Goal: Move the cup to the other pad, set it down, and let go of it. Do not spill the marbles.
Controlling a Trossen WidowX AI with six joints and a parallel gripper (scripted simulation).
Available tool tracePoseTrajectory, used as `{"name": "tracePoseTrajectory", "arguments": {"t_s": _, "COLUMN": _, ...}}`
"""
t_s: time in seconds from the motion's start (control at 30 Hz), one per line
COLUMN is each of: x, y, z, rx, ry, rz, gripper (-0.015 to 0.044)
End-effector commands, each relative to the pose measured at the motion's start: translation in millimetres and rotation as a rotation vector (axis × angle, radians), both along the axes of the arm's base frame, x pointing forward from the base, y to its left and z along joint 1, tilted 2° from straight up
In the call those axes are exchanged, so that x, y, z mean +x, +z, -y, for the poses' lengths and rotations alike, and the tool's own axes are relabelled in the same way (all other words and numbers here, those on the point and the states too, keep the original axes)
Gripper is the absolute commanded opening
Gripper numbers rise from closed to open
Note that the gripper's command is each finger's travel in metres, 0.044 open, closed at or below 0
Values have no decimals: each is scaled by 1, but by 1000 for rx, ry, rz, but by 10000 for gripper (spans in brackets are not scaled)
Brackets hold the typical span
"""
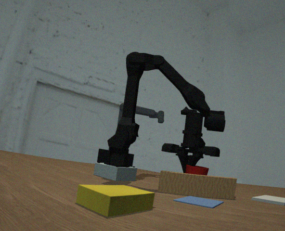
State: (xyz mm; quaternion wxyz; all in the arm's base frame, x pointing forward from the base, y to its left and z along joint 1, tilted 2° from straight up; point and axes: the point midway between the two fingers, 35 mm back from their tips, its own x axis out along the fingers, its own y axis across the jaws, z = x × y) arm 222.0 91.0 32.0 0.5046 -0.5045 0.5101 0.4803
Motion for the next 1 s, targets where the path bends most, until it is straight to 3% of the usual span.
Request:
{"name": "tracePoseTrajectory", "arguments": {"t_s": 0.0, "x": 0, "y": 0, "z": 0, "rx": 0, "ry": 0, "rz": 1, "gripper": 0}}
{"name": "tracePoseTrajectory", "arguments": {"t_s": 0.2, "x": 0, "y": 0, "z": 0, "rx": 0, "ry": 0, "rz": 1, "gripper": 0}}
{"name": "tracePoseTrajectory", "arguments": {"t_s": 0.37, "x": 0, "y": 0, "z": 0, "rx": 0, "ry": 0, "rz": 1, "gripper": 128}}
{"name": "tracePoseTrajectory", "arguments": {"t_s": 0.97, "x": 1, "y": 17, "z": -1, "rx": 0, "ry": -2, "rz": 0, "gripper": 128}}
